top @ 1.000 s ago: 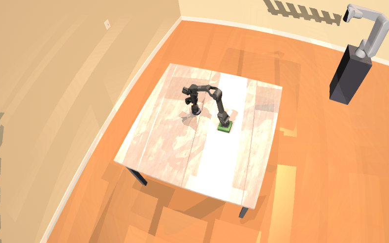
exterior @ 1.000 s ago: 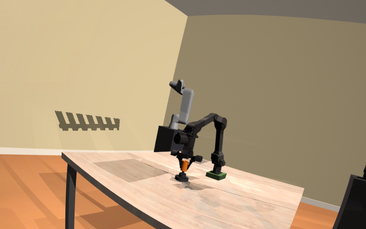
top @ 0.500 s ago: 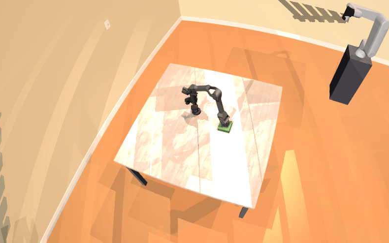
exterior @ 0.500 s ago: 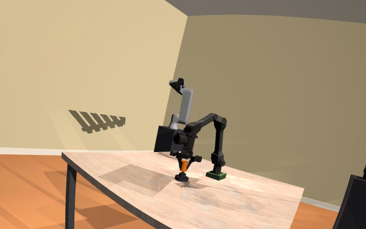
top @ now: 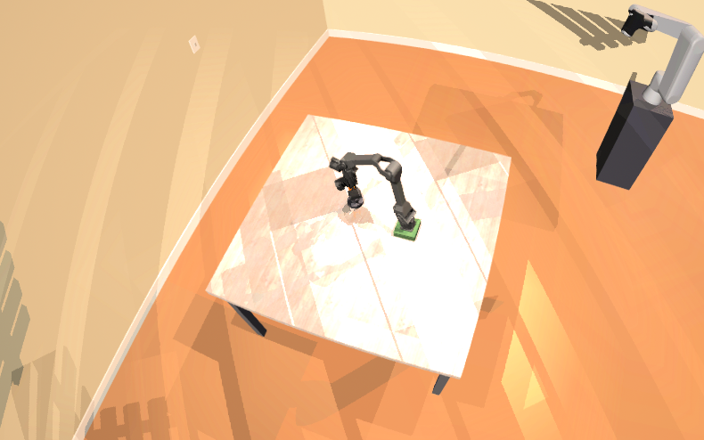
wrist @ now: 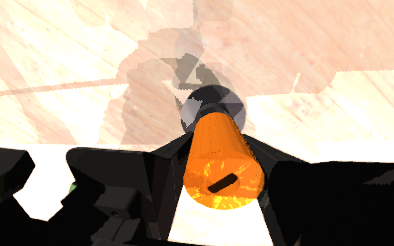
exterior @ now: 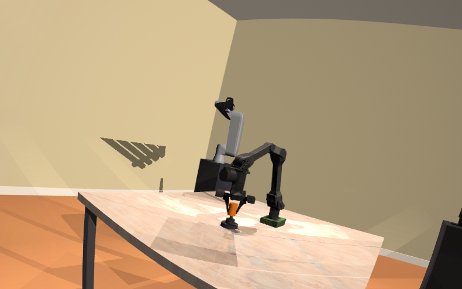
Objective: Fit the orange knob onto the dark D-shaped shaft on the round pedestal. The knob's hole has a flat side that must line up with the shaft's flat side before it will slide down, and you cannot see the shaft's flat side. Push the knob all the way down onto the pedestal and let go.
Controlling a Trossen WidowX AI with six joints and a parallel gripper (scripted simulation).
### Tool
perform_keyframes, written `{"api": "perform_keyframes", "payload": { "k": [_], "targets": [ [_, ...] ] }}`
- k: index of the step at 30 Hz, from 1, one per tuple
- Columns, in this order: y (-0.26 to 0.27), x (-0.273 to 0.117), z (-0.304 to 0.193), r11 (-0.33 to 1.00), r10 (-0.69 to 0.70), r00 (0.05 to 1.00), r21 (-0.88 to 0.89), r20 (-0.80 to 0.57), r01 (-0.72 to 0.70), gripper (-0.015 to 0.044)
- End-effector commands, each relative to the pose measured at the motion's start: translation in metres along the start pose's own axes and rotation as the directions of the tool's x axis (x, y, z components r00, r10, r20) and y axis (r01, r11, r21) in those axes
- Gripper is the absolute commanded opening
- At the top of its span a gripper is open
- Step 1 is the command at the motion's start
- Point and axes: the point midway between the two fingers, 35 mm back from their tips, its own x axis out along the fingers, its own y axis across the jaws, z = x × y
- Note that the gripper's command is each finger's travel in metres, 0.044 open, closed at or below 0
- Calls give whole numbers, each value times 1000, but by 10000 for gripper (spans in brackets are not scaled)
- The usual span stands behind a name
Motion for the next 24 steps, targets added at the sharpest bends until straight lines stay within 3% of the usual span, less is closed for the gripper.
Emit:
{"api": "perform_keyframes", "payload": {
  "k": [1,18,24],
  "targets": [
    [2,-3,-1,999,-3,1000,-42,10,4,0],
    [2,-2,-1,999,-3,1000,-42,10,4,0],
    [1,-3,-1,978,-3,1000,-209,10,5,0]
  ]
}}
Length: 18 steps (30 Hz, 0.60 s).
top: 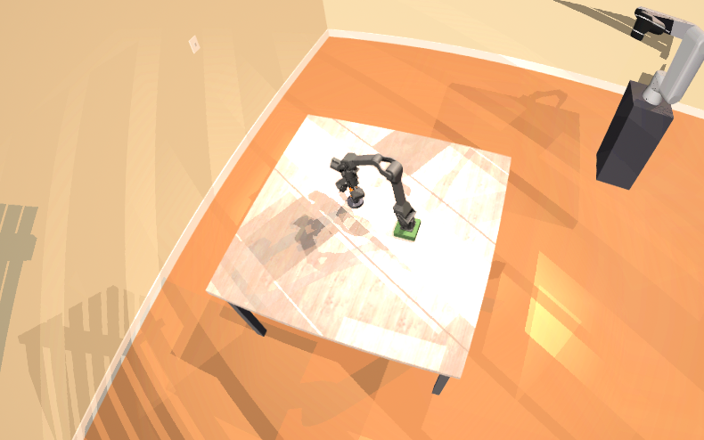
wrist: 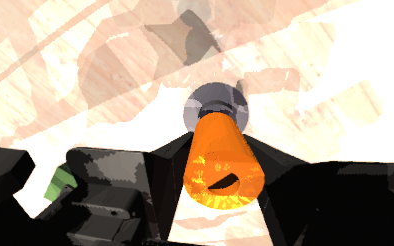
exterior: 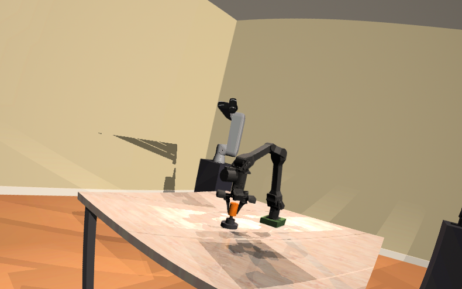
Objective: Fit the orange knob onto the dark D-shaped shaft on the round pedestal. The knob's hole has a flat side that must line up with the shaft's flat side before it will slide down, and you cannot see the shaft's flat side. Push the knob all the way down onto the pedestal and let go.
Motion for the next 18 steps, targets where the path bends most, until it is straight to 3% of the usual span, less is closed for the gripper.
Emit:
{"api": "perform_keyframes", "payload": {
  "k": [1,18],
  "targets": [
    [-3,-4,3,994,-6,1000,-107,9,7,0],
    [-7,2,6,993,-6,1000,-118,10,7,0]
  ]
}}
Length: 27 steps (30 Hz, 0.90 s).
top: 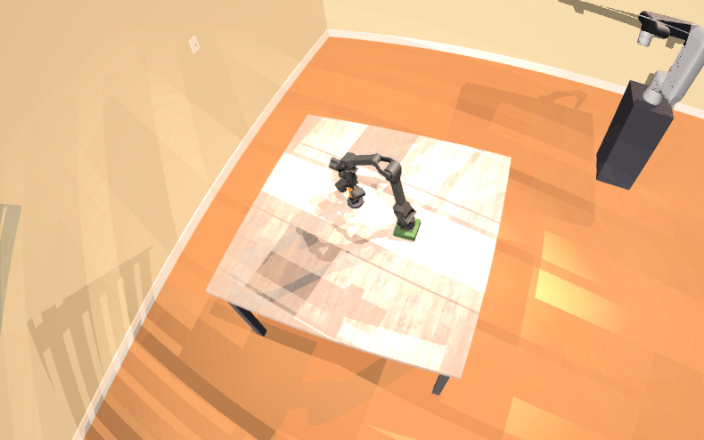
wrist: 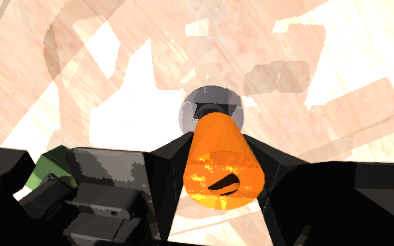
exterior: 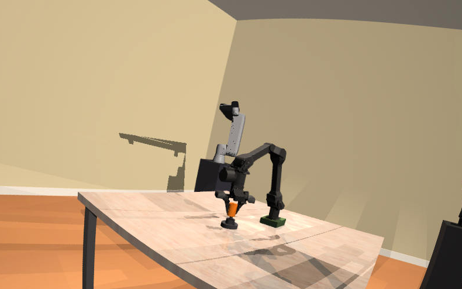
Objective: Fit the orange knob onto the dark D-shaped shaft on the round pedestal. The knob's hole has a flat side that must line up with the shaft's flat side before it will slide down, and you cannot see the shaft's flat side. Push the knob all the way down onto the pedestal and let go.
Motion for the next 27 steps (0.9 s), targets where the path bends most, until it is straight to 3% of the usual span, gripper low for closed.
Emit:
{"api": "perform_keyframes", "payload": {
  "k": [1,11,18,27],
  "targets": [
    [-2,0,2,1000,-5,1000,-5,8,5,0],
    [-1,-5,1,1000,-5,1000,-5,7,5,0],
    [2,-6,0,979,-4,1000,-202,7,6,0],
    [4,0,-2,977,-4,1000,-213,7,6,0]
  ]
}}
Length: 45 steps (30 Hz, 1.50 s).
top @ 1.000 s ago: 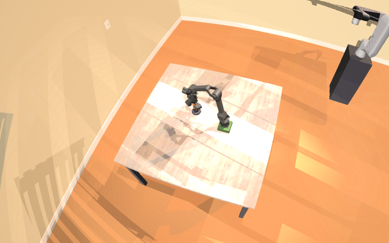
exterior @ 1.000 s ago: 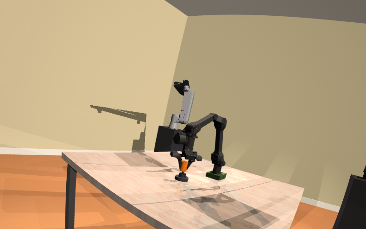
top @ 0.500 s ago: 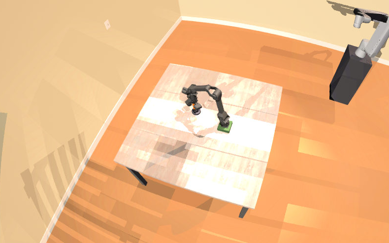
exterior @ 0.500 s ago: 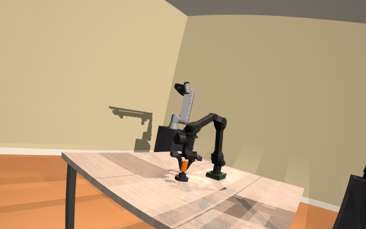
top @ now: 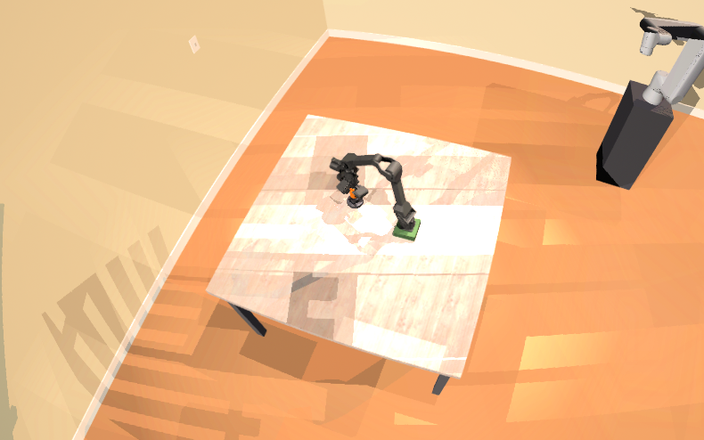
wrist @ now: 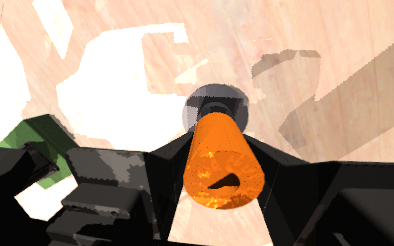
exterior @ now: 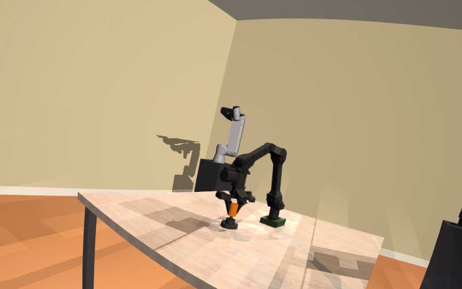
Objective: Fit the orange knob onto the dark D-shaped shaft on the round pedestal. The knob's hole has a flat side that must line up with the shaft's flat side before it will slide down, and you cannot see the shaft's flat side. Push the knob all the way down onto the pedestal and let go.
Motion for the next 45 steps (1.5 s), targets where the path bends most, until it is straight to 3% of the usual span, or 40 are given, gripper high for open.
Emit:
{"api": "perform_keyframes", "payload": {
  "k": [1,13,20,45],
  "targets": [
    [-1,1,1,1000,-7,1000,-6,7,7,0],
    [-2,-4,1,1000,-7,1000,-15,7,7,0],
    [-5,-5,1,977,-7,1000,-214,7,9,0],
    [-5,-5,2,964,-7,1000,-266,7,9,0]
  ]
}}
